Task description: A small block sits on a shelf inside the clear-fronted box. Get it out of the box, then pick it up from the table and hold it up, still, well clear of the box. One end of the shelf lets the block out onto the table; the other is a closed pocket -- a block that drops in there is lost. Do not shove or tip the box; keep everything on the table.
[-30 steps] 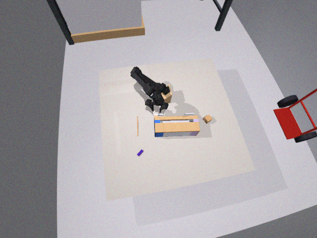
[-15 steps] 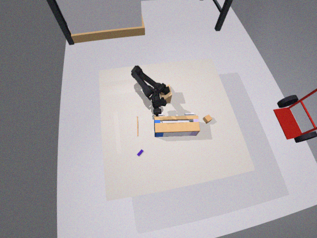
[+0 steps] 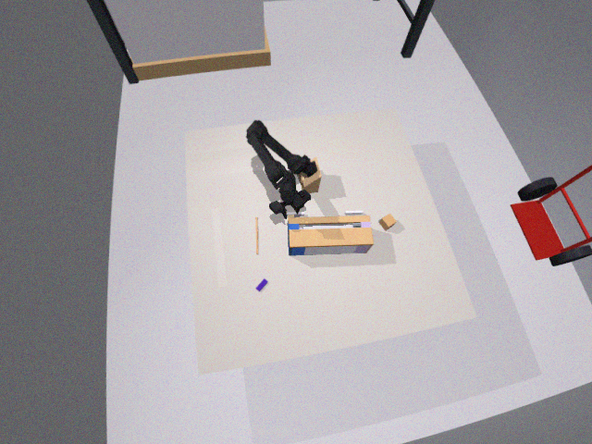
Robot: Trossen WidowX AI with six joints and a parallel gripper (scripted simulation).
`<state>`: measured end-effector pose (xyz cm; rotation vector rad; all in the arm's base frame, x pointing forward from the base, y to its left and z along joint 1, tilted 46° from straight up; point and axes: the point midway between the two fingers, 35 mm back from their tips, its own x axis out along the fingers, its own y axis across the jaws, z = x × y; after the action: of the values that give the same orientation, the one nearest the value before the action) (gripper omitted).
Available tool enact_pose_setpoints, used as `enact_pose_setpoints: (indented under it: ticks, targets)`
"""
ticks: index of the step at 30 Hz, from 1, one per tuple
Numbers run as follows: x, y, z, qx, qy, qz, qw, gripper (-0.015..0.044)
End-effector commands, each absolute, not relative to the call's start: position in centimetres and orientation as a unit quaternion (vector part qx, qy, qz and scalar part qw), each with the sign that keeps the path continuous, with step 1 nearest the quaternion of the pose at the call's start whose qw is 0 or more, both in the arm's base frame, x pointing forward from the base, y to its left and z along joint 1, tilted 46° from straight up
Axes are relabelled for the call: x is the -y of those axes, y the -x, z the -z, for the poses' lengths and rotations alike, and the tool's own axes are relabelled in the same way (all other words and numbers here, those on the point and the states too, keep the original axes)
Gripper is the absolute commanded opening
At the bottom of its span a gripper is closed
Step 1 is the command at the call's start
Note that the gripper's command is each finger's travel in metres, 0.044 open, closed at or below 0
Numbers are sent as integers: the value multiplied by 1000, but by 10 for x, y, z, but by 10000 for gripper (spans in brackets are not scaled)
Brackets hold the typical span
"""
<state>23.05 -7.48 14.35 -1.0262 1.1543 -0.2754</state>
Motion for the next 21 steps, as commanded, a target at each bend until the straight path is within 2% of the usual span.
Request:
enact_pose_setpoints:
  ticks: [1, 11, 14, 21]
  targets:
    - [85, -238, -144, -389, 76, 338, 853, 285]
    - [102, -240, -148, -222, -227, 463, 827, 285]
    - [119, -238, -157, -213, -224, 486, 817, 285]
    - [121, -233, -143, -115, -376, 525, 755, 285]
